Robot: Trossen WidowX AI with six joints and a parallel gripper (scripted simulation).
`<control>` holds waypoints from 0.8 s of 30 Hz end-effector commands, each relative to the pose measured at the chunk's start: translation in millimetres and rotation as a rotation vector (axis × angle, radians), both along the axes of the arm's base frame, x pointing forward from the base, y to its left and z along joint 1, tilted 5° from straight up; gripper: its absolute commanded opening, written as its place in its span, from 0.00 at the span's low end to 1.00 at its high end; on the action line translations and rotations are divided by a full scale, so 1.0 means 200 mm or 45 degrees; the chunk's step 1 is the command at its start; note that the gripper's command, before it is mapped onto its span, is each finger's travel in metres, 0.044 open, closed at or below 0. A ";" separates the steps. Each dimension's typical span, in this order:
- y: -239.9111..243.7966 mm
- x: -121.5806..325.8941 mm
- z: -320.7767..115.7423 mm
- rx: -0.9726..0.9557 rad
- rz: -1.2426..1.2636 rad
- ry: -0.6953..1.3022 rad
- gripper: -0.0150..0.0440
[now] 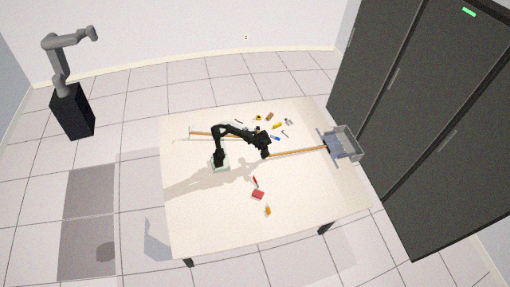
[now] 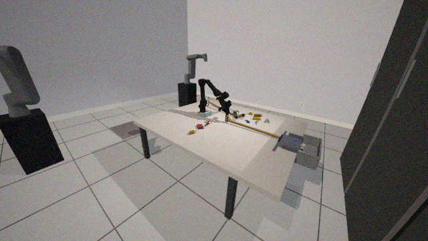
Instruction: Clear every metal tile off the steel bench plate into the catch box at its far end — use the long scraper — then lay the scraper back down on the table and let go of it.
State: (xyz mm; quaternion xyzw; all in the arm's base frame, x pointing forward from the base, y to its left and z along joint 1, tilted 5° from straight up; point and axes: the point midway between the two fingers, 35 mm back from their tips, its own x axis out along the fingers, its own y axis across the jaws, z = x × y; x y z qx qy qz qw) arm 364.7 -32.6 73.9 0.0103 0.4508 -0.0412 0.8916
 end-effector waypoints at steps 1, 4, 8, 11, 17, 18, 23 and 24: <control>0.00 -0.02 0.01 -0.003 -0.005 -0.014 0.25; 0.00 -0.05 0.00 -0.003 -0.005 -0.015 0.25; 0.00 -0.08 0.00 -0.003 -0.005 -0.015 0.25; 0.01 -0.10 -0.01 -0.003 -0.005 -0.015 0.25; 0.01 -0.15 -0.02 -0.003 -0.005 -0.015 0.25; 0.01 -0.16 -0.02 -0.003 -0.005 -0.015 0.25; 0.01 -0.18 -0.03 -0.003 -0.005 -0.013 0.25; 0.01 -0.18 -0.03 -0.003 -0.004 -0.012 0.25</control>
